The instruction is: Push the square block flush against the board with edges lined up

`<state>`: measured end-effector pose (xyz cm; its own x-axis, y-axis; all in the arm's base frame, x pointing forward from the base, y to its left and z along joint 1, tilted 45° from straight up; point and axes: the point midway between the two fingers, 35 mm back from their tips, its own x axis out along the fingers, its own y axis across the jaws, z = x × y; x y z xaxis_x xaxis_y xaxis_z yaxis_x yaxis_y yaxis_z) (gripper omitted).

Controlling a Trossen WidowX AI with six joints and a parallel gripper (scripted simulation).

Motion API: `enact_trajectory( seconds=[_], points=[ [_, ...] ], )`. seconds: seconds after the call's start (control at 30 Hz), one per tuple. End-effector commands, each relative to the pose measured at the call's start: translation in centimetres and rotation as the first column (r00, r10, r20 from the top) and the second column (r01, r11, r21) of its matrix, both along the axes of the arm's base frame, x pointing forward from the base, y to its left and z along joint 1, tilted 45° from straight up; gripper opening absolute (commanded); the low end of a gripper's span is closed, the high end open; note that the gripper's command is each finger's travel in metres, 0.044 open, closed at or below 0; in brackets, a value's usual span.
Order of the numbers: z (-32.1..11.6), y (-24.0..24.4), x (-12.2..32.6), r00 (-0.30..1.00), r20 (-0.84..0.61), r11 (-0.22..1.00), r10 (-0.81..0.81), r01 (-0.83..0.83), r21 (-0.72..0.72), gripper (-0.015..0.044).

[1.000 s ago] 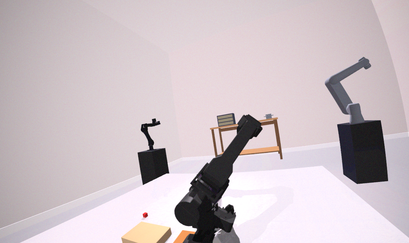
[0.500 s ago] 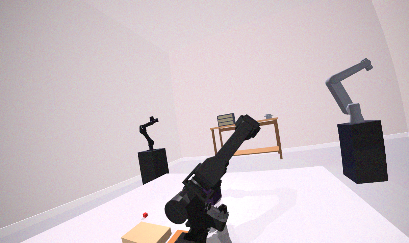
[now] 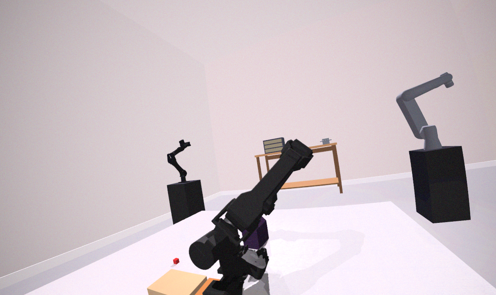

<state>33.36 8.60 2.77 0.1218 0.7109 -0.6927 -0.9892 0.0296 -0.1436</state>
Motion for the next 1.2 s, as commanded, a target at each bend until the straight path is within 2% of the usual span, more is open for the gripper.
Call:
enact_trajectory(
  seconds=[0.0,1.17],
  points=[
    [-0.9,-0.3,-0.4,1.000,-0.019,1.000,0.001,-0.001,-0.008,0.0000],
    [3.0,3.5,-0.2,1.000,-0.018,1.000,0.001,-0.001,-0.005,0.0000]
  ],
)
